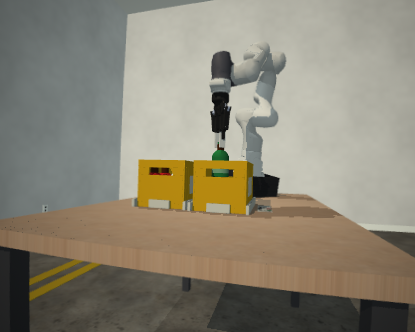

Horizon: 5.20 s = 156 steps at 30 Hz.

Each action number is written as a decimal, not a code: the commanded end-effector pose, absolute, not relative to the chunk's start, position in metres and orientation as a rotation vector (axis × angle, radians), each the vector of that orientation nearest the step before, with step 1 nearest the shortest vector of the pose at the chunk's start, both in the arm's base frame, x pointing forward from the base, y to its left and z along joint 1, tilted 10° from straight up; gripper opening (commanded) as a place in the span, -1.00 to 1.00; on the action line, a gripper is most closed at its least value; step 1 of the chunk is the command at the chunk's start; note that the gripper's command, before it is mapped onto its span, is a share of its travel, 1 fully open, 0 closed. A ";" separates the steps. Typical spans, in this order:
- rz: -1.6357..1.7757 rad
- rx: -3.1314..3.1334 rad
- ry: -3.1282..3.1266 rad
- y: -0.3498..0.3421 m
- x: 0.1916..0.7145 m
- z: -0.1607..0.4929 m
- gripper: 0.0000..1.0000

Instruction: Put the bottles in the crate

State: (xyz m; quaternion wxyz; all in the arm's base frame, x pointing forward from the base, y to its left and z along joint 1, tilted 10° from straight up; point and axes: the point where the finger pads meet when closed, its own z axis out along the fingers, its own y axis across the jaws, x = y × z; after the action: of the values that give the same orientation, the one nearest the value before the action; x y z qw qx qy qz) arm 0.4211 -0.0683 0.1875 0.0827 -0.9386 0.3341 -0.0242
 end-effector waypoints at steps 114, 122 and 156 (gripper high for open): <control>-0.098 -2.804 0.989 -0.058 0.434 0.117 -1.00; -0.098 -2.804 0.989 -0.058 0.435 0.115 -1.00; -0.098 -2.804 0.989 -0.056 0.437 0.100 -1.00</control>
State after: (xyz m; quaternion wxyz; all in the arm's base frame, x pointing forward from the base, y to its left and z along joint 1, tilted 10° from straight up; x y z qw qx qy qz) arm 0.4323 -0.0557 0.0985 0.0829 -0.9385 0.3341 -0.0262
